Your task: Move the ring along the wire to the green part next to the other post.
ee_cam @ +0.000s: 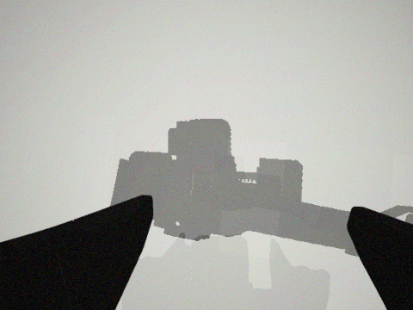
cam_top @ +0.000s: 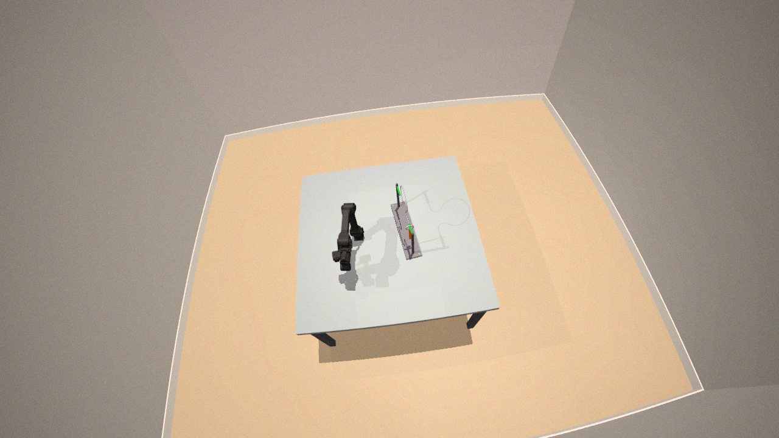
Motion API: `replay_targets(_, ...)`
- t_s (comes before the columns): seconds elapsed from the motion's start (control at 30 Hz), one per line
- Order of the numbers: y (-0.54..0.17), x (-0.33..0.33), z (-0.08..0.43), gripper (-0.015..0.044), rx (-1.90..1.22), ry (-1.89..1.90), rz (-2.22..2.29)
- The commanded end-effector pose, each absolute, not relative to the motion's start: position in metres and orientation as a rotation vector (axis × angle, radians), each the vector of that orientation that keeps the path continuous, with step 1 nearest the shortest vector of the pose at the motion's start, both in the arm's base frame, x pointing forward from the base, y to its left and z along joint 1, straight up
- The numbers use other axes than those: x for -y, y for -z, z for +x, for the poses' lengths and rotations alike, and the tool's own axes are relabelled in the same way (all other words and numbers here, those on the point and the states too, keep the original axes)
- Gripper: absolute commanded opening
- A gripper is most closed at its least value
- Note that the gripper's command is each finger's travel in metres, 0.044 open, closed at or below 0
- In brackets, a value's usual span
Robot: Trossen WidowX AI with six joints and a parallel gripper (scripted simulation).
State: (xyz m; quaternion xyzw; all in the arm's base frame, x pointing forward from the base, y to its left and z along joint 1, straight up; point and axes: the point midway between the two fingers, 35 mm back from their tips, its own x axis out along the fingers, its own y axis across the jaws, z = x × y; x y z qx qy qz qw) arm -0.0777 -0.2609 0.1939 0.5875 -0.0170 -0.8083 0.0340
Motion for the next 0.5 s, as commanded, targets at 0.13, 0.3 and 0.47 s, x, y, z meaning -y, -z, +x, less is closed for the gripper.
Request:
replay_targets(0.13,-0.191,0.276,-0.077,0.0269,0.009,2.422,1.783)
replay_targets(0.3,-0.177,0.297,-0.062,0.016,-0.024,2.29,1.769)
replay_targets(0.47,-0.147,0.335,-0.023,0.016,-0.084,1.999,1.707)
